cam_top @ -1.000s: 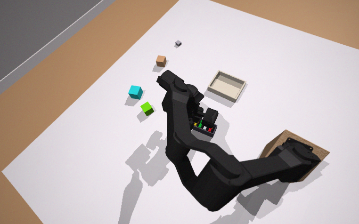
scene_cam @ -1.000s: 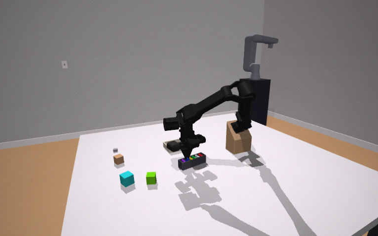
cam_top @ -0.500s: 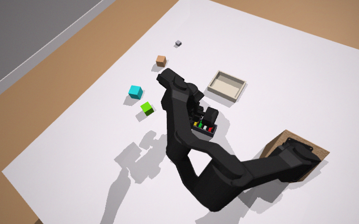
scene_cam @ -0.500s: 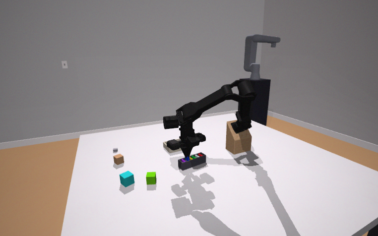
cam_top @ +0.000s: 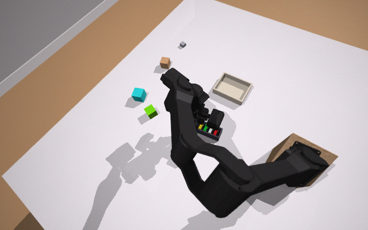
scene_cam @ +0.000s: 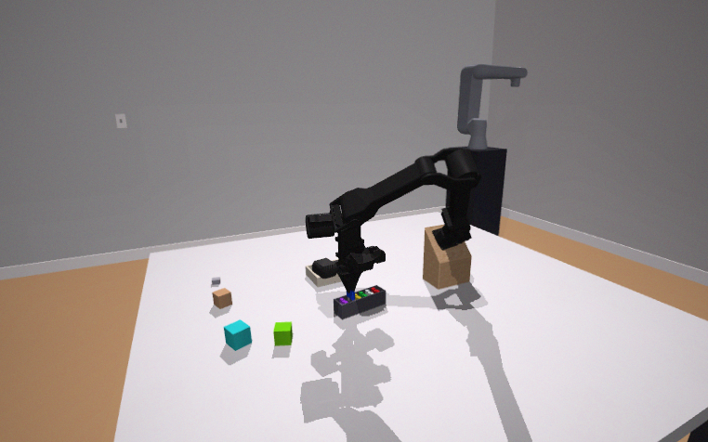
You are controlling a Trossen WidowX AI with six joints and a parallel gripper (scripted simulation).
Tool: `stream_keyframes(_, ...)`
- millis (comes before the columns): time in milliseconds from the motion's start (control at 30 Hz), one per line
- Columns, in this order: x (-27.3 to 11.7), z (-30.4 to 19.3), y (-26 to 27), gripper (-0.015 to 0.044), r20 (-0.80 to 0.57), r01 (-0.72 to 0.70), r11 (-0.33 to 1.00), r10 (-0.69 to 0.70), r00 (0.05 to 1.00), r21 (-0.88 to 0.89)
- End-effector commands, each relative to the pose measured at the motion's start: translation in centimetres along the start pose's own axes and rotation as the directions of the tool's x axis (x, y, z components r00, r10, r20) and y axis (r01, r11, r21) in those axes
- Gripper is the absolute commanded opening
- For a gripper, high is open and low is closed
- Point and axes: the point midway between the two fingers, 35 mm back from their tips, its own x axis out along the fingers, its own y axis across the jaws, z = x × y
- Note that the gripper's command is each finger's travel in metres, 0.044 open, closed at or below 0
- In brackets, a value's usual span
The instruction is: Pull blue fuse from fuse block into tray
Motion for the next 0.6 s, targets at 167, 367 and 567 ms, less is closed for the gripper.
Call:
stream_keyframes(167,-0.57,-0.02,-0.09,0.0000,-0.003,0.001,1.000,-0.001,1.000,-0.005)
stream_keyframes(367,-0.87,-0.01,-0.08,0.0000,-0.003,0.001,1.000,-0.001,1.000,-0.004)
stream_keyframes(567,-1.17,0.00,-0.06,0.0000,-0.002,0.001,1.000,-0.001,1.000,-0.004)
